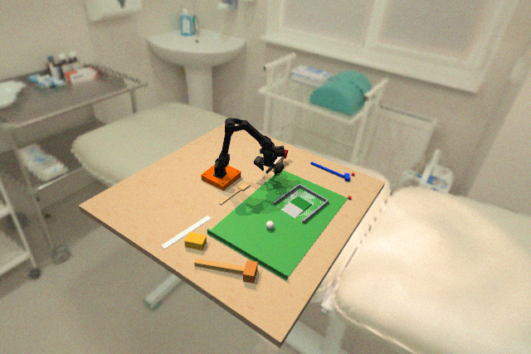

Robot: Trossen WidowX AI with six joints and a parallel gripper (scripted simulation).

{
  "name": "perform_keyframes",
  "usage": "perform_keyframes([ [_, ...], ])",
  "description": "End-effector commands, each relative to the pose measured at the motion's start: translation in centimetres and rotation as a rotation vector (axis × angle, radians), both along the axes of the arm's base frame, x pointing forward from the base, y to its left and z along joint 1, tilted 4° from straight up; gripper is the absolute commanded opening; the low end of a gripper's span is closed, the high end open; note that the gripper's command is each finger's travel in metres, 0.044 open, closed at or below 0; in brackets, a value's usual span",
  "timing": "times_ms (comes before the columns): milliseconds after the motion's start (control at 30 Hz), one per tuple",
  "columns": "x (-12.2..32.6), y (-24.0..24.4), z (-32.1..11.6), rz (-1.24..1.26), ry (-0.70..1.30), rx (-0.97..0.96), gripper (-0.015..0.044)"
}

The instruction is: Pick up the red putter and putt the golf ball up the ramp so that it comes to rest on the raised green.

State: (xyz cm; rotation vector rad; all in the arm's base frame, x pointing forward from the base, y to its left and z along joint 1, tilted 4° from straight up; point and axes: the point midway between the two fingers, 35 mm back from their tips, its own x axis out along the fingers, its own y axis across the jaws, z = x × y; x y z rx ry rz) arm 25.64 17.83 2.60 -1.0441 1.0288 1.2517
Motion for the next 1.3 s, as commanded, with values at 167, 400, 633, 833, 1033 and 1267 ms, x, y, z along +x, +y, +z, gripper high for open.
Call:
perform_keyframes([
  [167, 0.0, 0.0, -0.1, 0.0, 0.001, 0.0, 0.0309],
  [400, 0.0, 0.0, -0.1, 0.0, 0.001, 0.0, 0.0125],
  [633, 0.0, 0.0, -0.1, 0.0, 0.001, 0.0, 0.002],
  [833, 0.1, 0.1, 0.8, 0.0, 0.0, 0.0, 0.0],
  [1033, 0.3, 0.5, 4.1, 0.0, 0.0, 0.0, 0.0],
  [1267, -0.1, 0.5, 8.4, 0.0, 0.0, 0.001, 0.0],
])
